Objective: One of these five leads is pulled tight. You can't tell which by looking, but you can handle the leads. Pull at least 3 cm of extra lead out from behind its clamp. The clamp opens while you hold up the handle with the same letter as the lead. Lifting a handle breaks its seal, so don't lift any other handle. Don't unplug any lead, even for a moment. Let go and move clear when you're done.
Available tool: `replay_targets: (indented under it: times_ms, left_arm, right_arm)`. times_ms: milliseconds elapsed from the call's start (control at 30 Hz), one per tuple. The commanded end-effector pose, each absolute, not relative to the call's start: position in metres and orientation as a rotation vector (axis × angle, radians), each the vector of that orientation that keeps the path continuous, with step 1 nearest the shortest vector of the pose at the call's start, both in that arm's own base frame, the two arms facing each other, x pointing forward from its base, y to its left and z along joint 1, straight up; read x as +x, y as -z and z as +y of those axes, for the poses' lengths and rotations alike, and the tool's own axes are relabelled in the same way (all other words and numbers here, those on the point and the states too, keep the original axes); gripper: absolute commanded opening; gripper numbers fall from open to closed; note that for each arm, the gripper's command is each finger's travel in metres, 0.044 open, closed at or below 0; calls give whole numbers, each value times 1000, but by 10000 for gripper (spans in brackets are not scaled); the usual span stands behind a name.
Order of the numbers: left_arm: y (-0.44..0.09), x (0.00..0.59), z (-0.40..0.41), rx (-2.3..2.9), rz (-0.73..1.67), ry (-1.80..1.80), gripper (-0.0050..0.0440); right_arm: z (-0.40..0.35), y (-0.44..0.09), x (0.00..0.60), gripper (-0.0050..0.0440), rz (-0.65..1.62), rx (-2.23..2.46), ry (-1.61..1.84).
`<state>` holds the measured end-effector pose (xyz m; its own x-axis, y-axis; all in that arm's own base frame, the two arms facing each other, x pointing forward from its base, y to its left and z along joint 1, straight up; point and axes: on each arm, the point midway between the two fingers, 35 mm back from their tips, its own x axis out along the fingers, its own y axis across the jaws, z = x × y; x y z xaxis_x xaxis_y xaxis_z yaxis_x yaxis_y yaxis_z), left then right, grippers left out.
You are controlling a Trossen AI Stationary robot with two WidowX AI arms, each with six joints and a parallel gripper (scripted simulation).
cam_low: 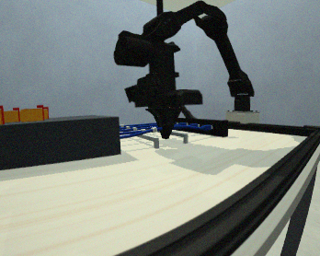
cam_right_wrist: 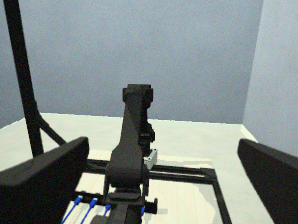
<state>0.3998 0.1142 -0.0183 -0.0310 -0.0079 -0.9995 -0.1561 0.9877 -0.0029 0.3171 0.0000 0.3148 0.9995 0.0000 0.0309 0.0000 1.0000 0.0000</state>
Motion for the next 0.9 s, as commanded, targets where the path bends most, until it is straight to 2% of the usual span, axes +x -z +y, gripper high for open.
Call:
replay_targets:
  times_ms: [0,500,533,867]
  left_arm:
    - [19,398,114,-124,1576,-123,-50]
    - [19,398,114,-124,1576,-123,-50]
    - [-25,405,116,-120,1556,-125,209]
    - [-25,405,116,-120,1556,-125,209]
  right_arm:
    - [0,-323,316,440,-50,0,0]
    - [0,-323,316,440,-50,0,0]
    - [0,-323,316,440,-50,0,0]
    - [0,-323,316,440,-50,0,0]
